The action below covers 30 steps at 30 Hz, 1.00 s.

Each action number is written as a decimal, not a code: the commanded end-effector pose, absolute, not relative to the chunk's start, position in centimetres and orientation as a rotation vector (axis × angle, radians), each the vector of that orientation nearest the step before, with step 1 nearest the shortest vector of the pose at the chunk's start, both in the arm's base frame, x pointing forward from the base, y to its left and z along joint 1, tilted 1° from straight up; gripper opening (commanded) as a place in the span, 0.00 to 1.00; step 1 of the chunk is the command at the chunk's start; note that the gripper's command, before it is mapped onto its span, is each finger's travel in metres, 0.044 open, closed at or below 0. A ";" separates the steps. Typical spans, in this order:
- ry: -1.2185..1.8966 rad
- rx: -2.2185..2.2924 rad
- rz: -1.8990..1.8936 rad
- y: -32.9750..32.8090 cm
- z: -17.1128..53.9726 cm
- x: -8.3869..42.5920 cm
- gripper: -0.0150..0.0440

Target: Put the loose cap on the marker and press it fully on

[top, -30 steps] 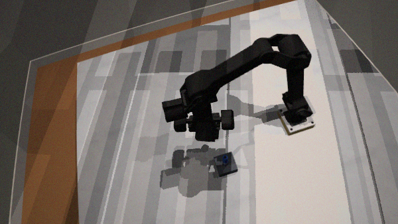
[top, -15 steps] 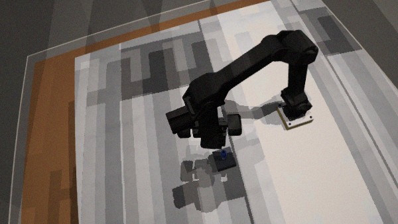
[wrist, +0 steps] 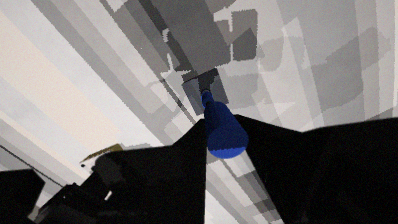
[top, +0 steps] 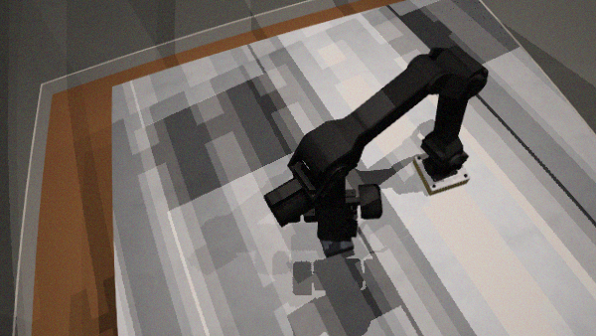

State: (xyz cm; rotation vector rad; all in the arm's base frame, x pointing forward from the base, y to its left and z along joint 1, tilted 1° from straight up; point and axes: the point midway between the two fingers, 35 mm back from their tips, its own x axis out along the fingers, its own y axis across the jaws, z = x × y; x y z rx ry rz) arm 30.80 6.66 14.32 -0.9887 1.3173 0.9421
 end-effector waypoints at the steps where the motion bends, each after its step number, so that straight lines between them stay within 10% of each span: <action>1: 1.321 -0.992 0.938 7.4 14.8 30.4 0.25; 30: 1.321 -0.992 0.938 7.4 11.1 30.6 0.25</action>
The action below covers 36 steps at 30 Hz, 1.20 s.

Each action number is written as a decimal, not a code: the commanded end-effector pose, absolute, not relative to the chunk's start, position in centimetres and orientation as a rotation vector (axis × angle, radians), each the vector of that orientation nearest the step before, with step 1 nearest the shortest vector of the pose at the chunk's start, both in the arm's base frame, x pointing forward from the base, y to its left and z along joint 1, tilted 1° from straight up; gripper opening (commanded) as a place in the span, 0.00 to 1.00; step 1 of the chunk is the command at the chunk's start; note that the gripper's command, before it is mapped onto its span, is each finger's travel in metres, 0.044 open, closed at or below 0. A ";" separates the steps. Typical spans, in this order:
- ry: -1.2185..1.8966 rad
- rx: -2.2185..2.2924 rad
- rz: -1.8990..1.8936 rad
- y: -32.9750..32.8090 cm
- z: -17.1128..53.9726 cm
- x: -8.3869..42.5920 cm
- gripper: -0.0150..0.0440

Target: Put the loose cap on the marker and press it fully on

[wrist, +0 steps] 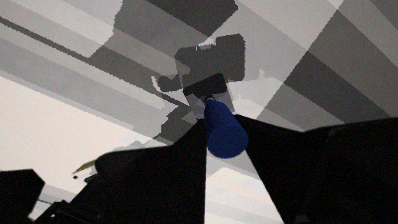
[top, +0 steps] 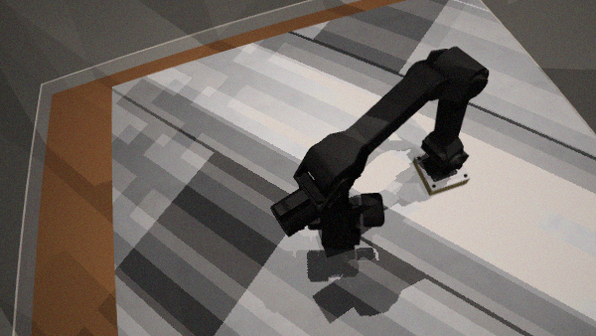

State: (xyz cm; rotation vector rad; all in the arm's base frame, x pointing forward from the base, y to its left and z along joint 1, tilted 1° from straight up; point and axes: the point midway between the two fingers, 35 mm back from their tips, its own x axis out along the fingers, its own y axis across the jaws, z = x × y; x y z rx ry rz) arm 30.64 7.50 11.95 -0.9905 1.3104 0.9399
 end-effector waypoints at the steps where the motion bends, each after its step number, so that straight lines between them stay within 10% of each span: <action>1: 1.321 -0.992 0.938 7.4 10.9 30.6 0.25; 36: 1.319 -0.989 0.940 7.4 8.8 30.5 0.30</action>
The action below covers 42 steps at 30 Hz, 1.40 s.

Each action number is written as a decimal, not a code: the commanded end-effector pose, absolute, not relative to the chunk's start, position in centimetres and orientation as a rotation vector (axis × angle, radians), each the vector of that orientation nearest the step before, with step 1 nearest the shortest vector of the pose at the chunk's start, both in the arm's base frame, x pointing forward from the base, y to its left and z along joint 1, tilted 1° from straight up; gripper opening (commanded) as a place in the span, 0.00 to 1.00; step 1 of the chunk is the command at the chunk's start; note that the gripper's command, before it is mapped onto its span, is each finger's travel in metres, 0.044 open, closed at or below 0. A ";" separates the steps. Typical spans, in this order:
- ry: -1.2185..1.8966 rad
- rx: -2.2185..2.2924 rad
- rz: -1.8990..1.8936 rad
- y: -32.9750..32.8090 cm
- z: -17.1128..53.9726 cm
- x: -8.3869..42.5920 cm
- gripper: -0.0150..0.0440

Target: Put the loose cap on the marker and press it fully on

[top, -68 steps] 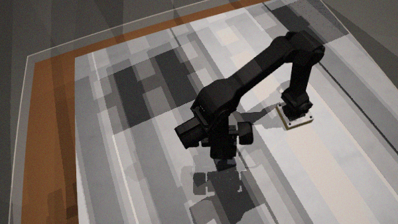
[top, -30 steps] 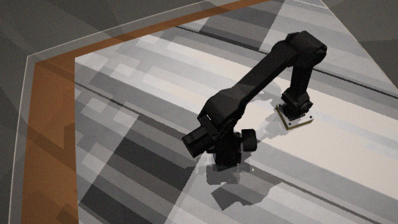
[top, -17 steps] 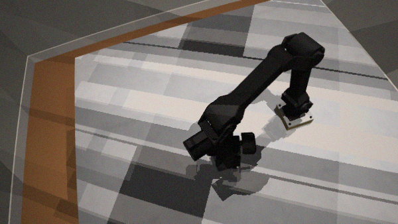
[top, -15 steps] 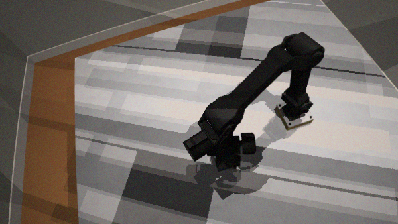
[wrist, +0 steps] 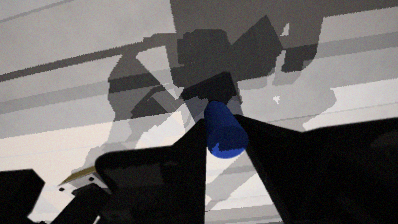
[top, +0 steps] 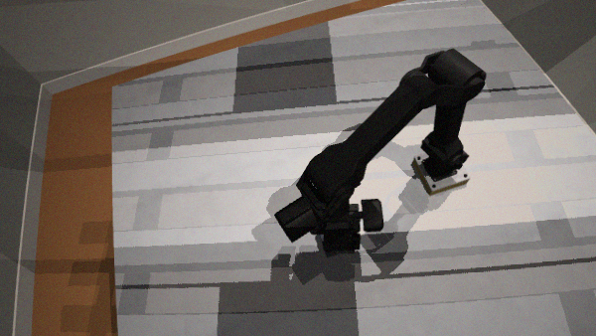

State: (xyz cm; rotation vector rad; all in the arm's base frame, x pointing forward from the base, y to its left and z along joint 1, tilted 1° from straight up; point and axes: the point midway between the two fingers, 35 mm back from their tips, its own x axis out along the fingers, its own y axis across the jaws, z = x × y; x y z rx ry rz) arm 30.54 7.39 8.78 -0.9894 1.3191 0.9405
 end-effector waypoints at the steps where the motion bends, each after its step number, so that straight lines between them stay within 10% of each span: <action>1: 1.319 -0.989 0.940 7.4 8.8 30.5 0.34; 16: 1.319 -0.989 0.940 7.4 8.8 30.5 1.00; 29: 1.319 -0.989 0.941 7.5 16.3 30.3 1.00; 42: 1.530 -0.151 0.127 7.6 15.5 30.3 0.42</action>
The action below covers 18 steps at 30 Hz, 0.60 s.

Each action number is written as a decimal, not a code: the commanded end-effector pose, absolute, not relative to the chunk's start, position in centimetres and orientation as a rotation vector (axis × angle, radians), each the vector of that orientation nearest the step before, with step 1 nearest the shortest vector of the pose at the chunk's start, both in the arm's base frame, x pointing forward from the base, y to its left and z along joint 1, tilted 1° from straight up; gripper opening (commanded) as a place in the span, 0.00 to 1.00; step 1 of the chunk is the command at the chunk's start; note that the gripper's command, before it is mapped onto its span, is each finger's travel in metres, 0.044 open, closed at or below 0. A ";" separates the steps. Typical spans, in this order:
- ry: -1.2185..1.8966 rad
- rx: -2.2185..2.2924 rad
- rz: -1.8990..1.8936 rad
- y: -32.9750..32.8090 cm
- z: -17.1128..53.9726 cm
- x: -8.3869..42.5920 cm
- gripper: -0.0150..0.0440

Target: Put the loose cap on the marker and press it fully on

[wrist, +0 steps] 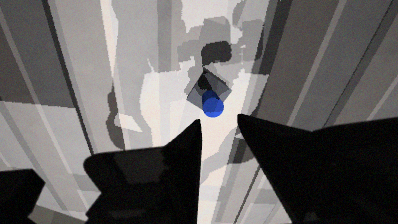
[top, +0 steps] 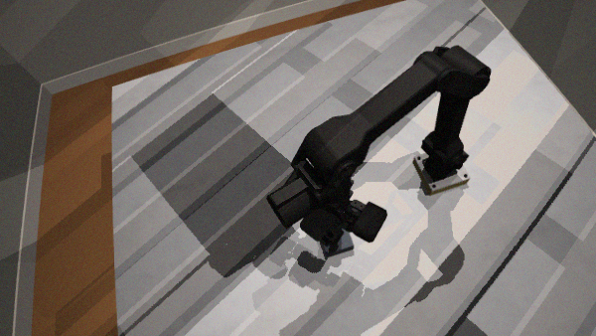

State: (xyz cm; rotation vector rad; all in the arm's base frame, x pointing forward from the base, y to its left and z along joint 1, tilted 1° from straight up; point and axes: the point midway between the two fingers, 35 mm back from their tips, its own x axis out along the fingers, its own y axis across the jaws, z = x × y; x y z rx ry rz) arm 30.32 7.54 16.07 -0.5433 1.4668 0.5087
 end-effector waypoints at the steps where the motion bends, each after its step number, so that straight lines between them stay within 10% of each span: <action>1: 1.533 -0.077 0.055 7.6 15.4 30.3 0.38; 4: 1.533 0.028 -0.047 7.6 15.3 30.3 0.25; 18: 1.533 0.028 -0.047 7.6 15.3 30.3 0.25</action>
